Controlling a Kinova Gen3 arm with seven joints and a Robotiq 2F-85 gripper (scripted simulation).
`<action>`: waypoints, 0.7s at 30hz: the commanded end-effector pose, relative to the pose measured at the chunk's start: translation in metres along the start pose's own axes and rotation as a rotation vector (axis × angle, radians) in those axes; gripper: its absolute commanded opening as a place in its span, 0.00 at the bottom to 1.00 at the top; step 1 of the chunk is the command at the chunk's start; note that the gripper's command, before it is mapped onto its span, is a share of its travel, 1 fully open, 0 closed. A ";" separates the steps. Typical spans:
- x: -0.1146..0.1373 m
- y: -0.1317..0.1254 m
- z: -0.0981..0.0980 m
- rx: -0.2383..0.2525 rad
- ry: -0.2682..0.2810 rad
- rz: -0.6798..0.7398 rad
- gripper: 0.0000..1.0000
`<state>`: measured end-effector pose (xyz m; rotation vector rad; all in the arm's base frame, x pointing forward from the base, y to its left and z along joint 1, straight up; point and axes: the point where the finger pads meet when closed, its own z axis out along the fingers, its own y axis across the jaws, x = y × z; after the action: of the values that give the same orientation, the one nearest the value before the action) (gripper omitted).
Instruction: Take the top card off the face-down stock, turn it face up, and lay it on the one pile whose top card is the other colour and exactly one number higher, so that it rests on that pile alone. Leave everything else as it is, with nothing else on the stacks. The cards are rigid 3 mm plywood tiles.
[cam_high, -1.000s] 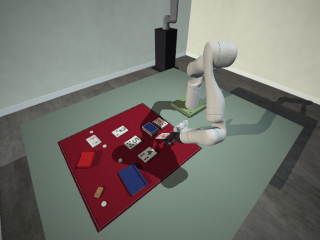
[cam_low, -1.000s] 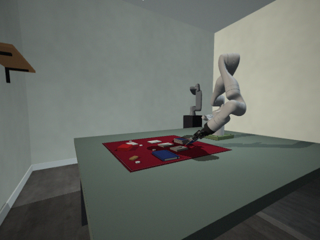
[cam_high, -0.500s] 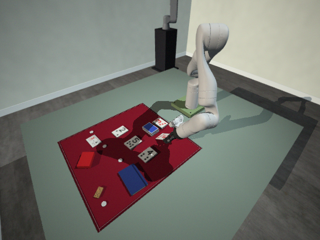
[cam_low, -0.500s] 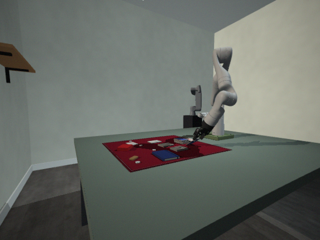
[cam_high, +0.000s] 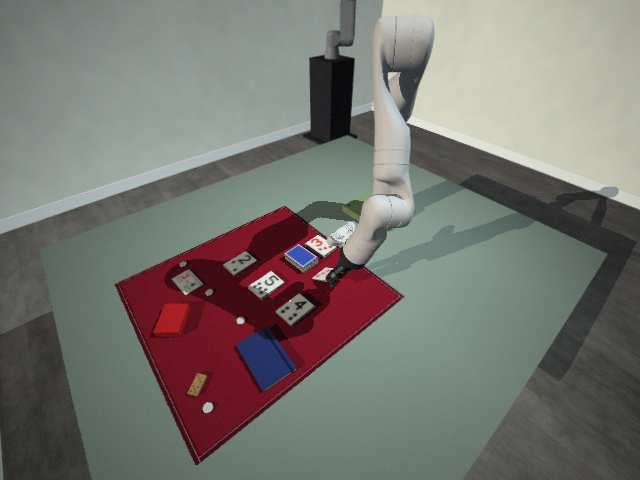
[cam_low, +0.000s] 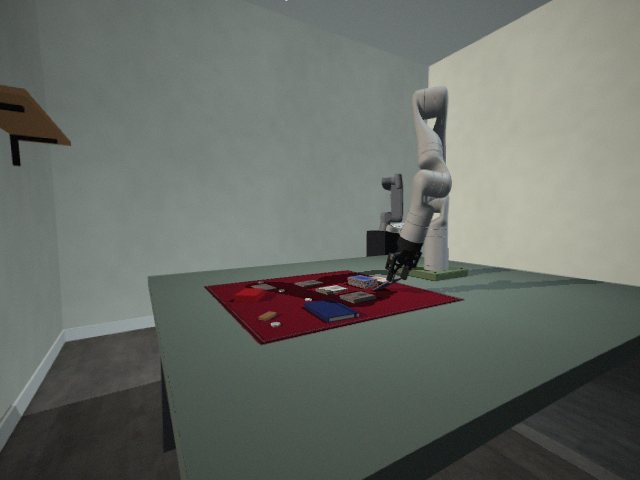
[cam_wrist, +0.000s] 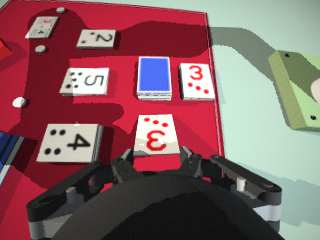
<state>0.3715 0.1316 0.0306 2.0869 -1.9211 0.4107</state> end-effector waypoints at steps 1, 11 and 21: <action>0.012 -0.003 -0.002 0.001 -0.053 0.029 0.71; 0.012 -0.003 0.001 0.005 -0.215 0.029 0.71; 0.011 -0.003 0.004 0.010 -0.368 0.028 0.71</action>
<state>0.3718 0.1335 0.0298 2.2972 -2.1006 0.0614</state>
